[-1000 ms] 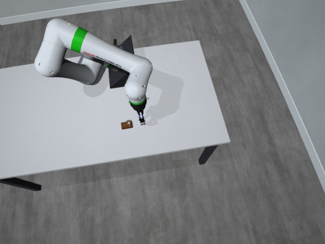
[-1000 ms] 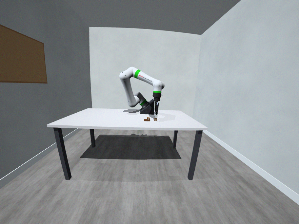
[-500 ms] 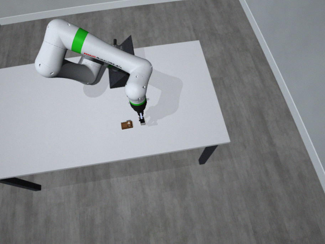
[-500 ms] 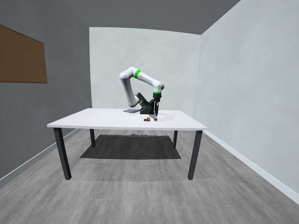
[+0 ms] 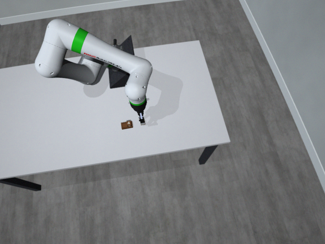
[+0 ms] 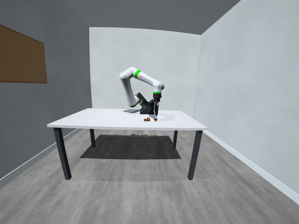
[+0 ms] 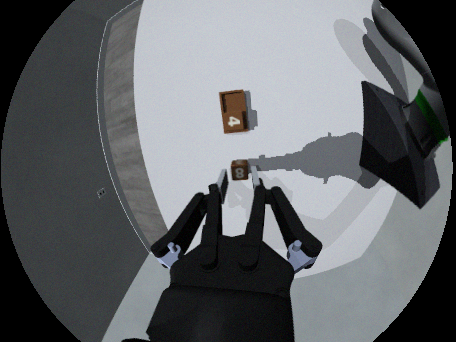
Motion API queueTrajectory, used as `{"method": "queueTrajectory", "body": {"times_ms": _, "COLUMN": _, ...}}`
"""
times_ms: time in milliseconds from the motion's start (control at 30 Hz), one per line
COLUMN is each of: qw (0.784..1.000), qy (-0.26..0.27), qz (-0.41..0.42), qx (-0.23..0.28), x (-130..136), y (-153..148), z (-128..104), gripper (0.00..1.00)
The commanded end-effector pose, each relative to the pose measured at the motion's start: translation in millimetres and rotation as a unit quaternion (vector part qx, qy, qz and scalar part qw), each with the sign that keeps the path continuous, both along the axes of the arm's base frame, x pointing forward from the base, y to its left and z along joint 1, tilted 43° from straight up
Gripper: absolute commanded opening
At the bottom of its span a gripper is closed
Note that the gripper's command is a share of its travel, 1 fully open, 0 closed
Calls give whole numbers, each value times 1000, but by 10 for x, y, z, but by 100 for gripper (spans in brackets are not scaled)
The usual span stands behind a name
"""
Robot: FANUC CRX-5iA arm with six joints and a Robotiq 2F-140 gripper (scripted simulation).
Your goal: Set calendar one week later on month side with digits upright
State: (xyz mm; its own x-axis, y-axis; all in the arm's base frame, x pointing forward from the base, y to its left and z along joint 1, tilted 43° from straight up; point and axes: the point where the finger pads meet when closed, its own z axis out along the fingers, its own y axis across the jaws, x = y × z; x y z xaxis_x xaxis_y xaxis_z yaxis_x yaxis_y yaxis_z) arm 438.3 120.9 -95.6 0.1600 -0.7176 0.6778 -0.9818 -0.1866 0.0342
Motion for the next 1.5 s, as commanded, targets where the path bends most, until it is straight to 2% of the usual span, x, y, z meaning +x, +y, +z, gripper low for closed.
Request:
{"method": "queueTrajectory", "body": {"times_ms": 0, "qw": 1000, "qy": 0, "qz": 0, "qx": 0, "x": 1, "y": 3, "z": 1, "gripper": 28}}
{"method": "queueTrajectory", "body": {"times_ms": 900, "qw": 1000, "qy": 0, "qz": 0, "qx": 0, "x": 2, "y": -4, "z": -7, "gripper": 28}}
{"method": "queueTrajectory", "body": {"times_ms": 1467, "qw": 1000, "qy": 0, "qz": 0, "qx": 0, "x": 24, "y": -147, "z": -164, "gripper": 28}}
